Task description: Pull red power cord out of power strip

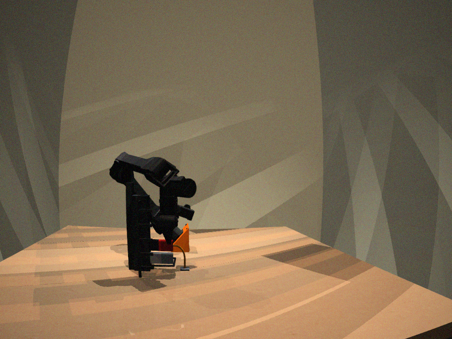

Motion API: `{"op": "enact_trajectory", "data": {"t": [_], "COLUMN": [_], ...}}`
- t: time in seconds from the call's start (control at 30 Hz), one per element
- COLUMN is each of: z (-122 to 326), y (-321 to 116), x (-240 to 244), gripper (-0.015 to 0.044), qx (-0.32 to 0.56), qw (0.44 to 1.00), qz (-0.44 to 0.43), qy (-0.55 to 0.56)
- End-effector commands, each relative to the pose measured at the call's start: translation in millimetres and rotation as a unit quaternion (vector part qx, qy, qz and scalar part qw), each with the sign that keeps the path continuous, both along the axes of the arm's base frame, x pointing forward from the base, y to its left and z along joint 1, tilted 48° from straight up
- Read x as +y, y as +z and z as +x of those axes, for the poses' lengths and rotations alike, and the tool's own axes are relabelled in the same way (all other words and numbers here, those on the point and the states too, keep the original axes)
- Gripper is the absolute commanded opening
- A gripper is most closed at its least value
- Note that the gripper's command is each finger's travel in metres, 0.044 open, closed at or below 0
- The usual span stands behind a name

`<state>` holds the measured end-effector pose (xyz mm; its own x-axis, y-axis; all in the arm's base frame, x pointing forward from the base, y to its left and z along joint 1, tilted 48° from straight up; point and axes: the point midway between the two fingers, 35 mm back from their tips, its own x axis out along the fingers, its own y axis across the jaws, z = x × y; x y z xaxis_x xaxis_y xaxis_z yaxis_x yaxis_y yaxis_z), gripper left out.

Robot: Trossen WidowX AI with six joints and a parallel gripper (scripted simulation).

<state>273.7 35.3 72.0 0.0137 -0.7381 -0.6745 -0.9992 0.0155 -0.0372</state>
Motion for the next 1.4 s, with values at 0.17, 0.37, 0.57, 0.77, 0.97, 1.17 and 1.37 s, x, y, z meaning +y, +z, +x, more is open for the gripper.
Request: {"op": "enact_trajectory", "data": {"t": [0.17, 0.37, 0.57, 0.77, 0.97, 1.17, 1.37], "z": [1.9, 2.9, 3.4, 3.3, 2.9, 3.4, 3.4], "y": [-9.0, -15.9, -22.5, -28.4, -32.4, -28.7, -28.7], "x": [9.7, 16.6, 24.0, 31.6, 36.0, 28.8, 28.8], "gripper": [0.0000, 0.0000, 0.0000, 0.0000, 0.0026, 0.0184, 0.0341], "qx": [-0.002, -0.001, -0.001, -0.001, -0.001, 0.000, 0.000], "qw": [1.000, 1.000, 1.000, 1.000, 1.000, 1.000, 1.000], "qz": [0.002, 0.002, 0.002, 0.002, 0.002, -0.001, -0.001], "qy": [0.000, 0.001, 0.001, 0.001, 0.002, 0.002, 0.002]}}
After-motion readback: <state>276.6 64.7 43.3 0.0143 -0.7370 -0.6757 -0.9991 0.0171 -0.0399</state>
